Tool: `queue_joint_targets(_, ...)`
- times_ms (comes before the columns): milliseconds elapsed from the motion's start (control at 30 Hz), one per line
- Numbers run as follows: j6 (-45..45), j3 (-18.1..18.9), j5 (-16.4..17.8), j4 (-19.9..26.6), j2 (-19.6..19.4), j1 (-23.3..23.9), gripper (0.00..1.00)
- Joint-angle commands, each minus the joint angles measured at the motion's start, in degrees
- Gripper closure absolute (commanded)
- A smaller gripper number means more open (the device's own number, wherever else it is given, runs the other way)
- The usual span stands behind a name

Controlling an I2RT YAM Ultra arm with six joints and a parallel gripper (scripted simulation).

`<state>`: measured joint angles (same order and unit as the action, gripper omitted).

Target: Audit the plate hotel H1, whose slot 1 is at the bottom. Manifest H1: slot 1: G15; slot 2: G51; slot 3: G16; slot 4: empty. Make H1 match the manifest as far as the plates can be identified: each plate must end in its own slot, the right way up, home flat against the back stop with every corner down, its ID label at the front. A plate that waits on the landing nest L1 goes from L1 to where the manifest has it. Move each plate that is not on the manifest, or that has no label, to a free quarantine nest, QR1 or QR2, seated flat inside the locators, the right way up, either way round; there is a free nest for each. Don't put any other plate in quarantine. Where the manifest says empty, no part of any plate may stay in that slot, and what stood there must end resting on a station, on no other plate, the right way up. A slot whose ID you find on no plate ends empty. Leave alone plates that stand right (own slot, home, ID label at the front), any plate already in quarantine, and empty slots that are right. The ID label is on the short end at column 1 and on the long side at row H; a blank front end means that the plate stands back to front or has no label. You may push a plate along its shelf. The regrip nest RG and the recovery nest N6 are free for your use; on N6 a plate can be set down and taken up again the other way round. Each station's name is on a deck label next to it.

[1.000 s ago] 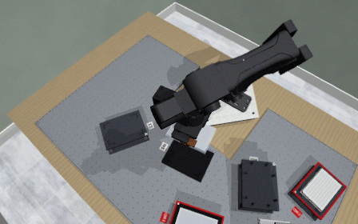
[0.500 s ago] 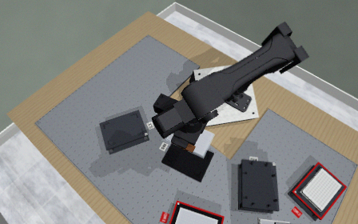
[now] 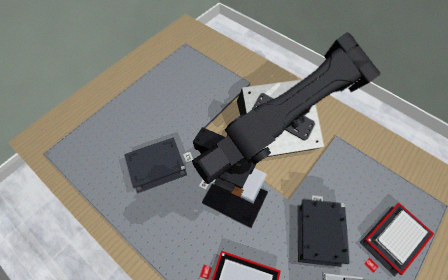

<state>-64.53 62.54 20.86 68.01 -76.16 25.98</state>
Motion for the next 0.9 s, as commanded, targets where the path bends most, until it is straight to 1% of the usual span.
queue_joint_targets(0, -0.76, 0.09, -0.37, -2.29, 0.28, 0.08, 0.14)
queue_joint_targets(500, -4.47, -6.65, -1.06, -12.46, -1.87, -3.47, 0.14)
queue_joint_targets(567, -4.47, -6.65, -1.06, -12.46, -1.87, -3.47, 0.14)
queue_joint_targets(867, -6.59, -10.24, -1.49, -18.71, -3.83, -5.51, 0.14)
